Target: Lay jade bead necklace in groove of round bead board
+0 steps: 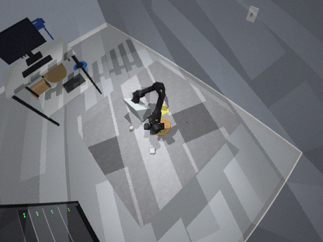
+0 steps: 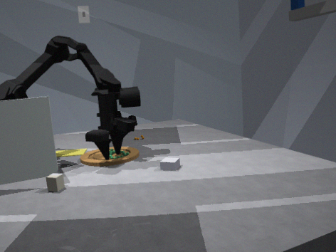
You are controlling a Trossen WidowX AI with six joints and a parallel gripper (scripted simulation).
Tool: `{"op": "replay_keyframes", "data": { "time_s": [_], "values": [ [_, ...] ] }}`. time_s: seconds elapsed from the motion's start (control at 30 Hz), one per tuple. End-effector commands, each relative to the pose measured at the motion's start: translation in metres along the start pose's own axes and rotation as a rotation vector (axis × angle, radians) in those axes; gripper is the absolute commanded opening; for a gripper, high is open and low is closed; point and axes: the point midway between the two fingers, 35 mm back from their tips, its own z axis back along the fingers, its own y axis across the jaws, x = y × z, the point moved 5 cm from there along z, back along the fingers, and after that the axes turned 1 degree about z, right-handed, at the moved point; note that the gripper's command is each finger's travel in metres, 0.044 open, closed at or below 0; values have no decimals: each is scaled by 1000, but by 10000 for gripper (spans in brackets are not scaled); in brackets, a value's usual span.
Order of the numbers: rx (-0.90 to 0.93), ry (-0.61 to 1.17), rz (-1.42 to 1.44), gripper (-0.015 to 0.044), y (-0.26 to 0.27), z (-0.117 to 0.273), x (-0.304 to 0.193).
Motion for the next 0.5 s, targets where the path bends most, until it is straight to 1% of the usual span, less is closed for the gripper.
{"op": "replay_keyframes", "data": {
  "time_s": [0.0, 0.03, 0.47],
  "values": [
    [-3, 1, -5, 420, -1, 4, -1],
    [-1, 2, -3, 440, 0, 1, 0],
    [-3, 1, -6, 440, 0, 5, 0]
  ]
}}
